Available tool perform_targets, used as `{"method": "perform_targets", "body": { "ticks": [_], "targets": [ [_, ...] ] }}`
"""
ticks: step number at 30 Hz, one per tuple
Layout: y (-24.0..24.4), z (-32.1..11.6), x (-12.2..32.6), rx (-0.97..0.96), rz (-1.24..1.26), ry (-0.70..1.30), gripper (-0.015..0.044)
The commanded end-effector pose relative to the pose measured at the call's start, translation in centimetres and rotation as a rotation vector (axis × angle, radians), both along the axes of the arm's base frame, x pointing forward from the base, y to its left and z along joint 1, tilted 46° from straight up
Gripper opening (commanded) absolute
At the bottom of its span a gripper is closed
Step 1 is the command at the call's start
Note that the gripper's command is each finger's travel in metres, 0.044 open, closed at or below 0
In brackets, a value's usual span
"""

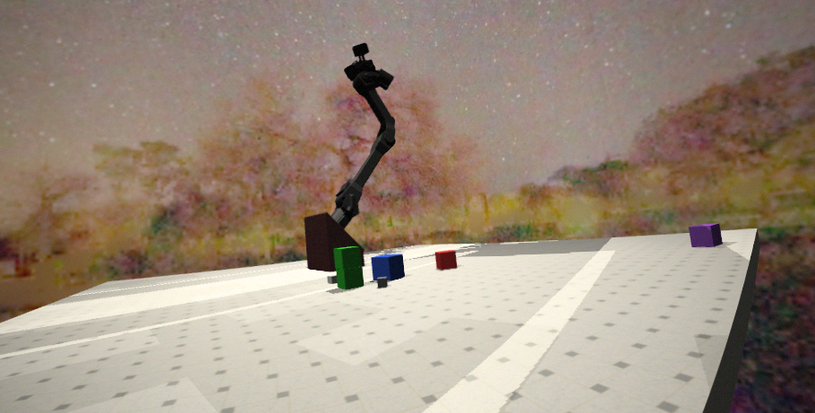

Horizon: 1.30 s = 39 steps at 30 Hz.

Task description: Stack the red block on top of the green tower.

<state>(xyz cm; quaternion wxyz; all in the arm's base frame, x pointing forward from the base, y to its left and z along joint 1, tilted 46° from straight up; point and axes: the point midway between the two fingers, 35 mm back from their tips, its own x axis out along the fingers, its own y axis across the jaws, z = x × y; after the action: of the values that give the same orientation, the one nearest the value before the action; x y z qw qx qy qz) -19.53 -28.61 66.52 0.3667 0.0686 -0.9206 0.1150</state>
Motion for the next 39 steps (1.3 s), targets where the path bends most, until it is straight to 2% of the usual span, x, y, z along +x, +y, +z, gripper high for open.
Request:
{"method": "perform_targets", "body": {
  "ticks": [1, 5, 12, 21, 31, 39],
  "targets": [
    [-4.5, -1.3, 2.2, 0.204, 0.034, 0.040, 0.0440],
    [-8.8, -2.9, 4.9, 0.401, 0.074, 0.096, 0.0440],
    [-16.7, -7.7, 12.9, 0.808, 0.181, 0.296, 0.0440],
    [-22.3, -15.7, 25.5, 1.194, 0.347, 0.677, 0.0440],
    [-21.4, -26.2, 39.5, 1.452, 0.584, 1.142, 0.0440],
    [-16.1, -34.6, 49.4, 1.536, 0.731, 1.644, 0.0440]
  ]
}}
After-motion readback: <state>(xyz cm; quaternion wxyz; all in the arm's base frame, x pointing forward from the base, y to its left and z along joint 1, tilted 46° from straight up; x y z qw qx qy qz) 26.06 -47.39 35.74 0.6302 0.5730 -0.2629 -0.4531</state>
